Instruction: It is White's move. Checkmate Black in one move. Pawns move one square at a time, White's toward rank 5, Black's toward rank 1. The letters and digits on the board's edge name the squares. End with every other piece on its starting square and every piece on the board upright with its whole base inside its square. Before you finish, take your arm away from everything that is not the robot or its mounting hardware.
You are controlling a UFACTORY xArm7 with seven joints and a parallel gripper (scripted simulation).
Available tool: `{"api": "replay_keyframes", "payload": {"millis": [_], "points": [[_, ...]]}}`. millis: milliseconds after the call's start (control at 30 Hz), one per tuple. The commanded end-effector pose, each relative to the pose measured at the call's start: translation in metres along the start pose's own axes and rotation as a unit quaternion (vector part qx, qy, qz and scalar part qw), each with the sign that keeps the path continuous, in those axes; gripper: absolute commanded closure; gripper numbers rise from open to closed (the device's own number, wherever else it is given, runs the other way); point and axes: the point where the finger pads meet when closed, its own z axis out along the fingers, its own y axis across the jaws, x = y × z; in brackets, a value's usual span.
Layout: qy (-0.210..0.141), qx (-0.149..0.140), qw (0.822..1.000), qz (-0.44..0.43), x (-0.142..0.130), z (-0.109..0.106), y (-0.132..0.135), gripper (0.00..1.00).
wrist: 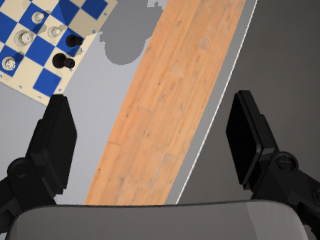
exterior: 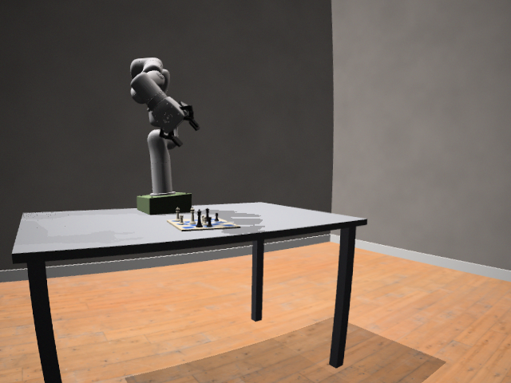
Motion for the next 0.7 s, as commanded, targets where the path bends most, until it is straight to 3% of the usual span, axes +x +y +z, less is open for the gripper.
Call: {"api": "replay_keyframes", "payload": {"millis": [0, 300, 367, 667], "points": [[0.011, 0.004, 1.0, 0.008, -0.005, 0.001, -0.002, 0.0], [0.011, 0.004, 1.0, 0.008, -0.005, 0.001, -0.002, 0.0], [0.032, 0.023, 0.998, 0.056, -0.024, 0.007, -0.021, 0.0], [0.032, 0.023, 0.998, 0.056, -0.024, 0.007, -0.021, 0.0]]}}
